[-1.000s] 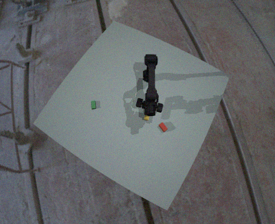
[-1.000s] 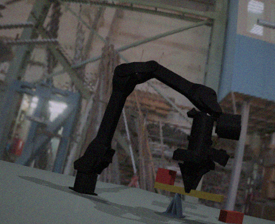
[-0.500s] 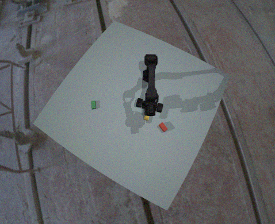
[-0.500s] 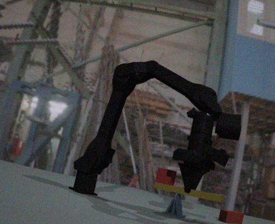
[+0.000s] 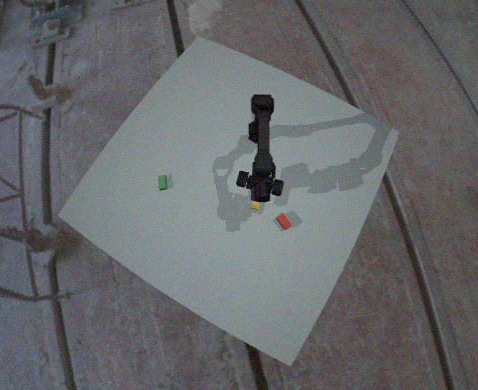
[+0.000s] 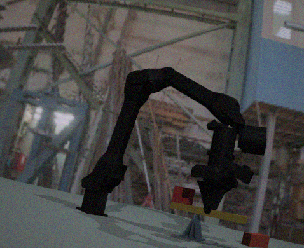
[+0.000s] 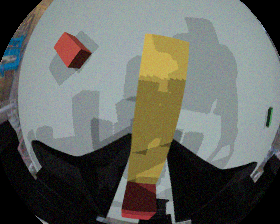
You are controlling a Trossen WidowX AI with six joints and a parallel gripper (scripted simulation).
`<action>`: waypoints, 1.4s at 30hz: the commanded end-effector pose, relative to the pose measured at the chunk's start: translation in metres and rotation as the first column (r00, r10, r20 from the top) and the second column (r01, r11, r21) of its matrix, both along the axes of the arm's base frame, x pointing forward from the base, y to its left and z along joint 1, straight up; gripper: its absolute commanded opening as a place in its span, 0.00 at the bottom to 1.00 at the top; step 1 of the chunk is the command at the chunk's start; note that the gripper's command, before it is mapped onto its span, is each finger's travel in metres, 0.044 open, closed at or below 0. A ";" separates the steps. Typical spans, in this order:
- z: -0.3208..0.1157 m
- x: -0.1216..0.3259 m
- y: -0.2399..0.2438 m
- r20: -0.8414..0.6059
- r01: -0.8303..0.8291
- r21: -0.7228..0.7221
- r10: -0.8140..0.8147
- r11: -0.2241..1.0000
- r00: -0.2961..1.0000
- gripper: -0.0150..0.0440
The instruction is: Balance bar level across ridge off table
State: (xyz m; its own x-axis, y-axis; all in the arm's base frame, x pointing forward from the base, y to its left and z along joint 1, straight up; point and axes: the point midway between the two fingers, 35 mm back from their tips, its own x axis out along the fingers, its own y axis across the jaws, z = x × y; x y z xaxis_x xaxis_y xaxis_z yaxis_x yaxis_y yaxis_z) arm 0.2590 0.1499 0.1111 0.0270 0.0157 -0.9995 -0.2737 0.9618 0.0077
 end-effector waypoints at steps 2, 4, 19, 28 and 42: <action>0.000 0.000 0.000 0.000 0.000 0.000 0.000 1.000 1.000 0.25; 0.000 0.000 0.000 0.000 0.000 0.000 0.000 1.000 1.000 0.25; 0.000 0.000 0.000 0.000 0.000 0.000 0.000 1.000 1.000 0.30; 0.000 0.000 0.000 0.000 0.000 0.000 0.000 1.000 1.000 0.54; 0.000 0.000 0.000 0.000 0.000 0.000 0.000 1.000 1.000 0.54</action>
State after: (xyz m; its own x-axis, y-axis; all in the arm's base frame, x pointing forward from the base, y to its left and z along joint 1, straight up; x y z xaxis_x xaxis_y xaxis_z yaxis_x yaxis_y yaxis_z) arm 0.2590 0.1499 0.1111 0.0271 0.0157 -0.9995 -0.2737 0.9618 0.0077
